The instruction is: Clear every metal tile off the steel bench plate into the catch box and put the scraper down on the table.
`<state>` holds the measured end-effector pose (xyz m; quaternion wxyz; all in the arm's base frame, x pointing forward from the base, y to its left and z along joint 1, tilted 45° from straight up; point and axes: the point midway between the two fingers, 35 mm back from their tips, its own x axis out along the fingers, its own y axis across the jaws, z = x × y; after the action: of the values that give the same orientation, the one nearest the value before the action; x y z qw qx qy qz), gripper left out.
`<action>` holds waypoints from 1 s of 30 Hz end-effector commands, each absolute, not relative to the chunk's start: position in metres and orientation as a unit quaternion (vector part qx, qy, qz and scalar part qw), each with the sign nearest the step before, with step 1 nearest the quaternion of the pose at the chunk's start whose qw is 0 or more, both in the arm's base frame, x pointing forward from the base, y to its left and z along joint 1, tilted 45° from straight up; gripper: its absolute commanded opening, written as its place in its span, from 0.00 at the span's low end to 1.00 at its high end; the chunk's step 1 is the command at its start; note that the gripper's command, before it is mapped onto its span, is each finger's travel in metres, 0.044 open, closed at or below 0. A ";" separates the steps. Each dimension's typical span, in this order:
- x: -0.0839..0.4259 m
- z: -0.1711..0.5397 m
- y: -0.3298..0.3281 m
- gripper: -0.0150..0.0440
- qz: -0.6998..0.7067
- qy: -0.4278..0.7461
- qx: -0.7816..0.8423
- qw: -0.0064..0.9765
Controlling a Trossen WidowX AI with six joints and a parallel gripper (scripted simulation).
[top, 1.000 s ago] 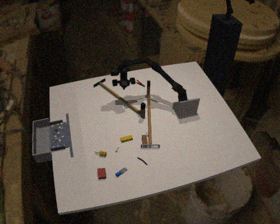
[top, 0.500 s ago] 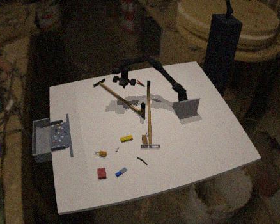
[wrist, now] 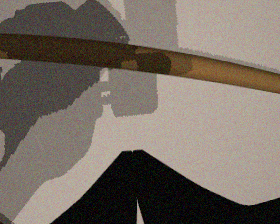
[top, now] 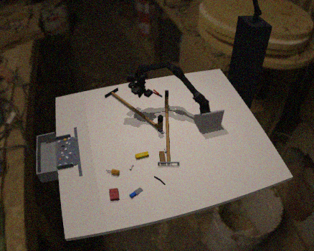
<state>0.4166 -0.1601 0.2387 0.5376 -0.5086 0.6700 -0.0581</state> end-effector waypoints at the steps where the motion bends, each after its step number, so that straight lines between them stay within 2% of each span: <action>1: 0.415 0.242 -0.159 0.25 -0.095 0.663 -0.486 0.562; 30: 0.402 0.256 -0.150 0.25 -0.335 0.557 -0.263 0.713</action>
<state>0.4035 -0.1511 0.2537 0.7022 -0.2852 0.5725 -0.3128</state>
